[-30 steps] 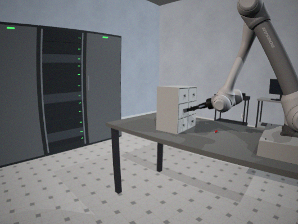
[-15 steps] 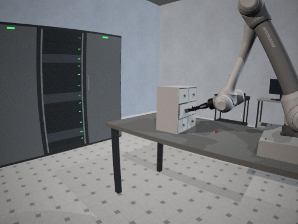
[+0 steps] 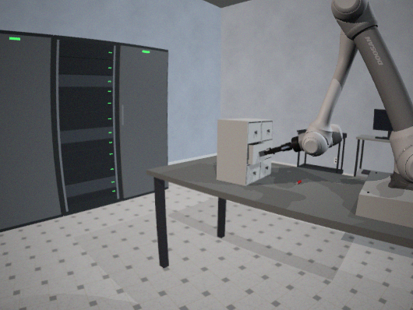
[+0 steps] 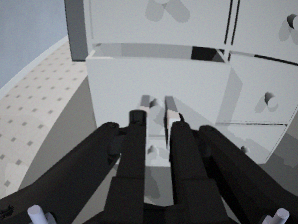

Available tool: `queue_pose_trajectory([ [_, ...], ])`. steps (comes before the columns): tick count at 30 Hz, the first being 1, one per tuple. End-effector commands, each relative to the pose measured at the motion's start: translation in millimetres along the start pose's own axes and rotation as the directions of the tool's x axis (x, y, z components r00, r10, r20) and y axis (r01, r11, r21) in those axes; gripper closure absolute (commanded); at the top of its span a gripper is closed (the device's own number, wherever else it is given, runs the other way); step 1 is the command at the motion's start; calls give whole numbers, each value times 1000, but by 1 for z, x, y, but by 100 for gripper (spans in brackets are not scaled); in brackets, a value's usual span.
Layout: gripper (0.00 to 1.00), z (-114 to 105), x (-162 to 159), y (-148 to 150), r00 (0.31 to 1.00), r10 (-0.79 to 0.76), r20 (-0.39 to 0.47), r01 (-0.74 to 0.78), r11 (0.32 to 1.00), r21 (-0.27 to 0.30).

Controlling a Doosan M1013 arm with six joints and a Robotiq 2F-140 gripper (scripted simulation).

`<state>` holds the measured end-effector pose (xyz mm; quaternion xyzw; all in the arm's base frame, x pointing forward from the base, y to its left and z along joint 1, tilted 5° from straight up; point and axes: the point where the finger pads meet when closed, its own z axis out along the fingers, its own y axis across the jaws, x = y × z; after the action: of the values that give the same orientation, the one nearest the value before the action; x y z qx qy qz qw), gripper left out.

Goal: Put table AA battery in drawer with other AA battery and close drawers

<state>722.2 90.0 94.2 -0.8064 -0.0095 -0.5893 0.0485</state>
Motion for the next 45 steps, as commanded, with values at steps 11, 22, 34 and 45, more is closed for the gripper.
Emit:
queue_pose_trajectory([
  [11,92,-14,-5,0,1000,0,0,0,1000,0],
  [22,92,-24,-9,0,1000,0,0,0,1000,0],
  [34,92,-33,-12,0,1000,0,0,0,1000,0],
  [45,92,-35,-13,0,1000,0,0,0,1000,0],
])
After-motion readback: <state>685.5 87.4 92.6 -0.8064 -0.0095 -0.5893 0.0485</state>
